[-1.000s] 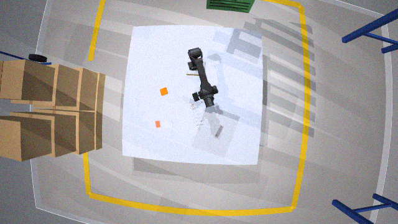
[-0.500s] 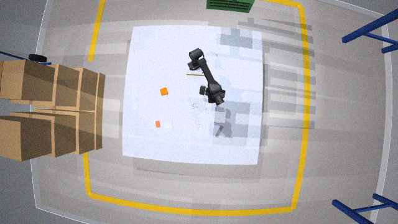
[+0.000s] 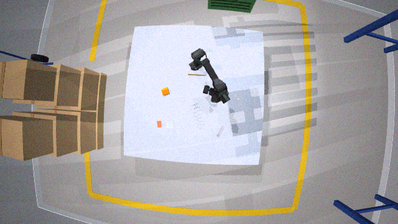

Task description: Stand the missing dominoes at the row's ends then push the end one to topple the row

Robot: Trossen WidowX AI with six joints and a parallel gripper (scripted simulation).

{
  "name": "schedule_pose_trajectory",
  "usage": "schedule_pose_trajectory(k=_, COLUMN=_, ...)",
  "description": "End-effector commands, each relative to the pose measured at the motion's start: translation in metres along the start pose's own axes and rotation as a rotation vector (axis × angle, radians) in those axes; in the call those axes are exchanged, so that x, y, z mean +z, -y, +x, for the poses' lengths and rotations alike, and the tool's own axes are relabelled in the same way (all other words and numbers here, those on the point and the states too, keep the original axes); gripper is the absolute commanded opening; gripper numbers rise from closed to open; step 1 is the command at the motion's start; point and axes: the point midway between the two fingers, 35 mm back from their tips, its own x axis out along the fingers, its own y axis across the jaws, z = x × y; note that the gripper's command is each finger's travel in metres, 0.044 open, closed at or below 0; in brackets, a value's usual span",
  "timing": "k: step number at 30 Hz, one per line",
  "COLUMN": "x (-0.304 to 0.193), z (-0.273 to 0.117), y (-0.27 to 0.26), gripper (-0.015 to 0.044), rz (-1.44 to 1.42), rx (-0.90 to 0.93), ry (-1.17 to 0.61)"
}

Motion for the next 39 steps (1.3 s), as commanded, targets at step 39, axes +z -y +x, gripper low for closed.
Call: schedule_pose_trajectory(k=39, x=-0.022, z=0.036, y=-0.01, gripper=0.0107, rz=0.02, rx=-0.09, ry=1.172)
